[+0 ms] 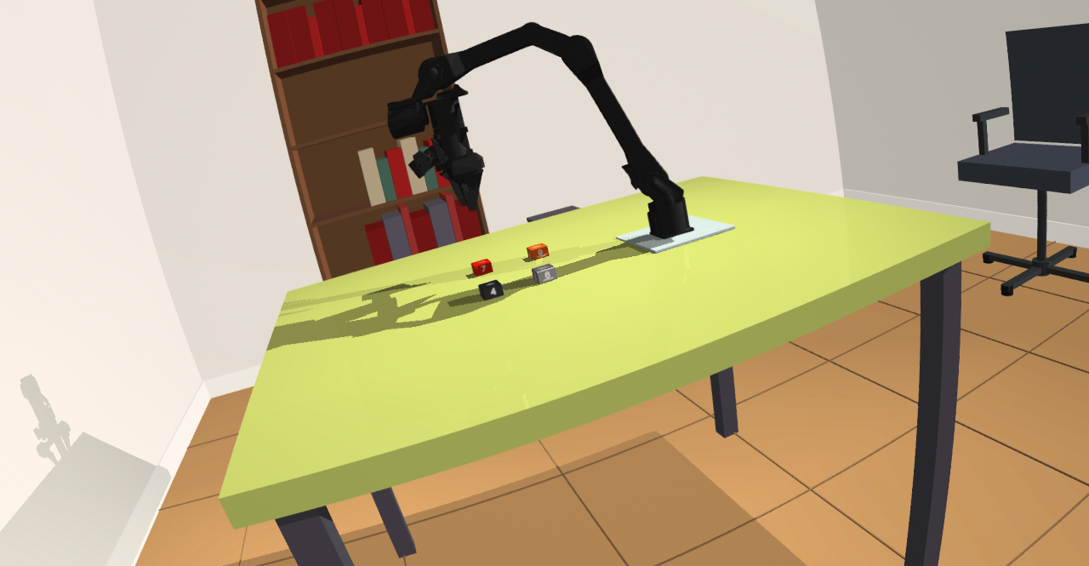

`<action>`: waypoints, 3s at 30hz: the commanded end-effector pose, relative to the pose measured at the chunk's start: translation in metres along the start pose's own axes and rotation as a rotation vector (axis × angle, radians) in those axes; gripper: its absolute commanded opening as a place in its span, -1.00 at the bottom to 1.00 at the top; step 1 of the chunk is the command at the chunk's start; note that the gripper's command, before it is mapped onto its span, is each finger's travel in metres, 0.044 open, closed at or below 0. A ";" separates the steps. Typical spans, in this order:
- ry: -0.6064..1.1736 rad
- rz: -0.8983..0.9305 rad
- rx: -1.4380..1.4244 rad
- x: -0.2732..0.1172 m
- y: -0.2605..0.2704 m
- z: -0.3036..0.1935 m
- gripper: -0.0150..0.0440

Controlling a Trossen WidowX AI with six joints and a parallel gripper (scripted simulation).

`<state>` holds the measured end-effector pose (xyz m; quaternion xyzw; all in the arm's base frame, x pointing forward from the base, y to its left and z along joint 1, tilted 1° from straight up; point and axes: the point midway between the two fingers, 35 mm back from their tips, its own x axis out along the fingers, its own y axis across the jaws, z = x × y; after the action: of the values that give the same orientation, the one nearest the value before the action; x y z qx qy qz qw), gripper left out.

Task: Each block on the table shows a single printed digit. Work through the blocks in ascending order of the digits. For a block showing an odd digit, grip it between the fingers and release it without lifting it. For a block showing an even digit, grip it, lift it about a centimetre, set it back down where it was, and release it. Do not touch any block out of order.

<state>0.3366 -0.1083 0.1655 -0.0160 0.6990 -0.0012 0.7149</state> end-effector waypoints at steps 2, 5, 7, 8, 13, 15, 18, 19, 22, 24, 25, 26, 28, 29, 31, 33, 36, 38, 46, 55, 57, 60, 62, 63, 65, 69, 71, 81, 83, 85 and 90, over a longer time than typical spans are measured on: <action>-0.013 -0.001 -0.009 -0.004 0.001 0.000 0.86; -0.013 -0.001 -0.009 -0.004 0.001 0.000 0.86; -0.013 -0.001 -0.009 -0.004 0.001 0.000 0.86; -0.013 -0.001 -0.009 -0.004 0.001 0.000 0.86; -0.013 -0.001 -0.009 -0.004 0.001 0.000 0.86; -0.013 -0.001 -0.009 -0.004 0.001 0.000 0.86; -0.014 0.001 -0.009 -0.004 0.022 0.009 0.86; -0.014 0.003 -0.009 -0.004 0.038 0.014 0.86; -0.015 0.007 -0.009 -0.004 0.087 0.026 0.86; -0.015 0.010 -0.008 -0.005 0.120 0.030 0.86; -0.016 0.012 -0.008 -0.005 0.137 0.030 0.86; -0.016 0.013 -0.008 -0.005 0.151 0.030 0.86; -0.016 0.014 -0.008 -0.005 0.161 0.030 0.86; -0.016 0.014 -0.008 -0.005 0.161 0.030 0.86; -0.016 0.014 -0.008 -0.005 0.161 0.030 0.86; -0.016 0.014 -0.008 -0.005 0.161 0.030 0.86; -0.021 0.015 -0.004 0.014 0.162 0.033 0.86; -0.024 0.016 -0.001 0.040 0.162 0.034 0.86; -0.016 0.014 -0.008 0.077 0.162 0.031 0.86; -0.016 0.014 -0.008 0.091 0.163 0.032 0.86; -0.016 0.014 -0.008 0.095 0.163 0.032 0.86; -0.016 0.014 -0.008 0.100 0.163 0.032 0.86; -0.016 0.014 -0.008 0.103 0.163 0.032 0.86; -0.016 0.014 -0.008 0.104 0.163 0.032 0.86; -0.016 0.014 -0.008 0.108 0.163 0.032 0.86; -0.016 0.014 -0.008 0.112 0.163 0.032 0.86; -0.016 0.014 -0.008 0.112 0.163 0.032 0.69; -0.016 0.014 -0.008 0.112 0.163 0.032 -0.08; -0.016 0.014 -0.008 0.112 0.163 0.032 -0.08; -0.016 0.014 -0.008 0.112 0.163 0.032 -0.08; -0.016 0.014 -0.008 0.112 0.163 0.032 -0.08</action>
<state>0.3673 0.0529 0.0509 -0.0121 0.6938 0.0068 0.7200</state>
